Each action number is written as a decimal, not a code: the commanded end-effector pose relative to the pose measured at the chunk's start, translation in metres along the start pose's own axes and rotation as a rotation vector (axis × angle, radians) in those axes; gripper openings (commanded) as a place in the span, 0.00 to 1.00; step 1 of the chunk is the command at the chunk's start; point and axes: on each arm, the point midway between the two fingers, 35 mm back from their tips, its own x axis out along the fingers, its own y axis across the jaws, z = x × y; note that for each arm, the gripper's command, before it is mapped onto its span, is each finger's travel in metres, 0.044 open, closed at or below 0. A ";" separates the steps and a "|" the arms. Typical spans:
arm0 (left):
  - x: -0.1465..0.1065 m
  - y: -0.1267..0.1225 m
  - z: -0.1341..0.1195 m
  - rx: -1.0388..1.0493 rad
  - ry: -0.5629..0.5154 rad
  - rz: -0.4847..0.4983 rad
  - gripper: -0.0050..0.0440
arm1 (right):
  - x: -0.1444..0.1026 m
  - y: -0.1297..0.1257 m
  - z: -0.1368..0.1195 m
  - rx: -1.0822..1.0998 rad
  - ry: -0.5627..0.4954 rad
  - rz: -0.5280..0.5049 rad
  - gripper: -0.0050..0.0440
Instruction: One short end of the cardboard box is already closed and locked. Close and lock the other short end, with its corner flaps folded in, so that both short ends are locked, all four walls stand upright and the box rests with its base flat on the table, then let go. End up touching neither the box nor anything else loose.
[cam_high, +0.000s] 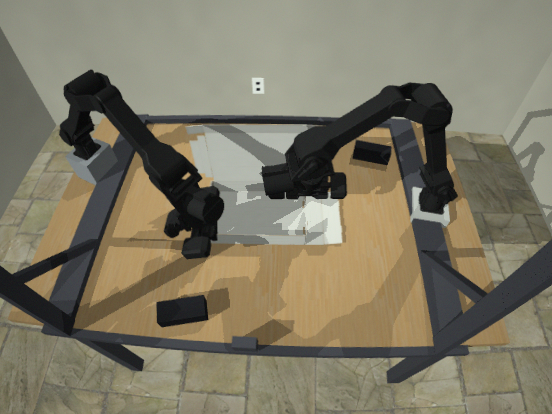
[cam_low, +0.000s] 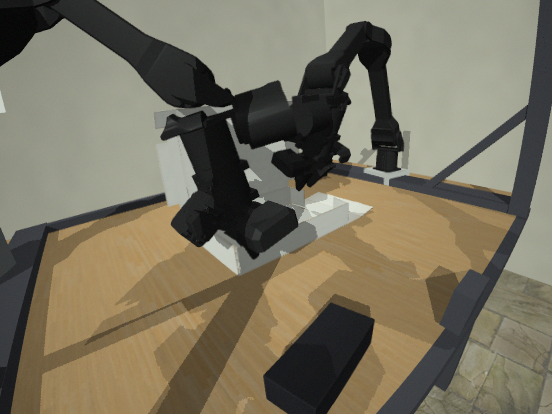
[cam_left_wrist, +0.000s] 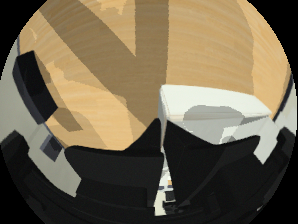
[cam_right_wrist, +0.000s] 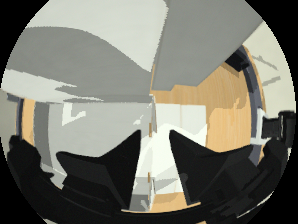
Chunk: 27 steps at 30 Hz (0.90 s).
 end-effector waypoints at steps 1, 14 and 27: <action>-0.013 0.005 -0.009 0.000 0.030 0.024 0.11 | -0.017 0.006 0.003 0.024 0.009 0.036 0.41; -0.013 0.005 -0.009 0.000 0.030 0.024 0.11 | -0.016 0.003 0.002 -0.042 0.014 0.036 0.26; -0.013 0.005 -0.009 0.000 0.030 0.024 0.11 | -0.021 -0.027 -0.017 -0.765 0.100 0.089 0.10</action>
